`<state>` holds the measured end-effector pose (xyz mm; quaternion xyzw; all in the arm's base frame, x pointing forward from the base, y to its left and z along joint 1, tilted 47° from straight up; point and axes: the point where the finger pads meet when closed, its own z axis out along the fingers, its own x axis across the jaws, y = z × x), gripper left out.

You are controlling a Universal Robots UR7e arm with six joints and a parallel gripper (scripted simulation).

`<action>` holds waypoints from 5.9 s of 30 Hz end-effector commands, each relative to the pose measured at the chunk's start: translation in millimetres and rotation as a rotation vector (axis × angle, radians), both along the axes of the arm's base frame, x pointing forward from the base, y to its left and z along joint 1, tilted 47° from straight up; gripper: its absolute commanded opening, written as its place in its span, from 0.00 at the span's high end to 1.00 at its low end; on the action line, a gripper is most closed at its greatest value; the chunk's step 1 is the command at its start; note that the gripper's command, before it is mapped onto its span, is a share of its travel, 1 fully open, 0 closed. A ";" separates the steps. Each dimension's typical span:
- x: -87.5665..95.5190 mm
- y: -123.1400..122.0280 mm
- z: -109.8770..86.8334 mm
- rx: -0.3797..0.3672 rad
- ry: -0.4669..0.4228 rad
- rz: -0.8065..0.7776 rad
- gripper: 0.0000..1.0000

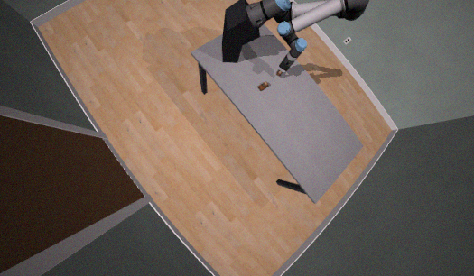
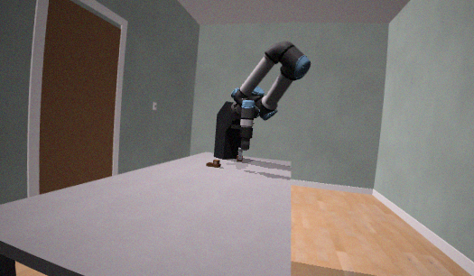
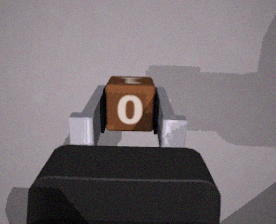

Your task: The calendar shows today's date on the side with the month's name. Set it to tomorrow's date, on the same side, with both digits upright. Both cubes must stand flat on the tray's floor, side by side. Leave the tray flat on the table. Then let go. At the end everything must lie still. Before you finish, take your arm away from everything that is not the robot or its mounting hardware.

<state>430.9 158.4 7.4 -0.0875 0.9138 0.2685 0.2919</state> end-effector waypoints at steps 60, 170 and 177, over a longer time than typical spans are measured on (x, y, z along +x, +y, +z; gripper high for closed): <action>-22.4 -28.9 30.9 0.022 0.031 -0.029 0.40; -24.2 -137.9 -48.5 1.328 1.502 -1.927 0.40; -22.9 -143.8 -51.2 1.398 1.576 -2.020 0.40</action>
